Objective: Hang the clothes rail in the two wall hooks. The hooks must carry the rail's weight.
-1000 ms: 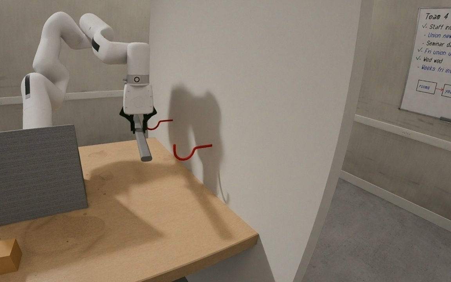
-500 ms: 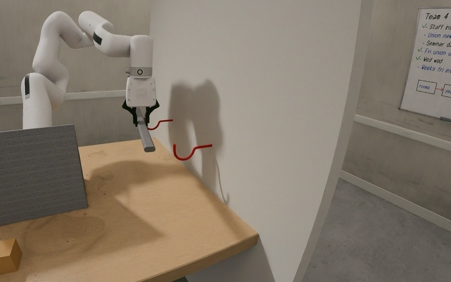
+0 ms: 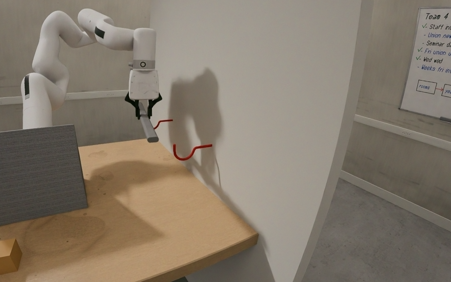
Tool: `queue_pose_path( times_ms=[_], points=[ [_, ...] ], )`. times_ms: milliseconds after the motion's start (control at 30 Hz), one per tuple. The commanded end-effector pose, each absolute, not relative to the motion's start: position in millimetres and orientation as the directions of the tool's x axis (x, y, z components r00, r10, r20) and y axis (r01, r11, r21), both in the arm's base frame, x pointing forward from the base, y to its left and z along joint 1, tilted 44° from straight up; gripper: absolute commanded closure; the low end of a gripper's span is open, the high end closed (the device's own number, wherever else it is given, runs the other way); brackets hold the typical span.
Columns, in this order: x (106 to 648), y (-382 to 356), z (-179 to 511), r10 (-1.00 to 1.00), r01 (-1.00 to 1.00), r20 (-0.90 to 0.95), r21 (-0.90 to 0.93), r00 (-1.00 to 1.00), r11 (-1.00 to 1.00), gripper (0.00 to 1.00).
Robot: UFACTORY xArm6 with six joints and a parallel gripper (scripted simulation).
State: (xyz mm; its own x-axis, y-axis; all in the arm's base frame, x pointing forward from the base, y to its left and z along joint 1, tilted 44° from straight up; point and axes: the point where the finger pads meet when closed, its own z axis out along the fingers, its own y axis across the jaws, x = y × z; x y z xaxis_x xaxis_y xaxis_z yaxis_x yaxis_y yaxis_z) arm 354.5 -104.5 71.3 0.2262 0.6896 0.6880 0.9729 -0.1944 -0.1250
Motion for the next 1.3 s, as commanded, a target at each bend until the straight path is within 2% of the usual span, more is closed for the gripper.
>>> queue_pose_path(
  times_ms=[0, 1267],
  points=[
    [359, -112, 79, 0.691, 0.973, 0.687, -0.122, 0.225, -0.196, 1.0],
    [365, -123, 92, 0.695, 0.977, 0.689, -0.108, 0.206, -0.182, 1.0]
  ],
)
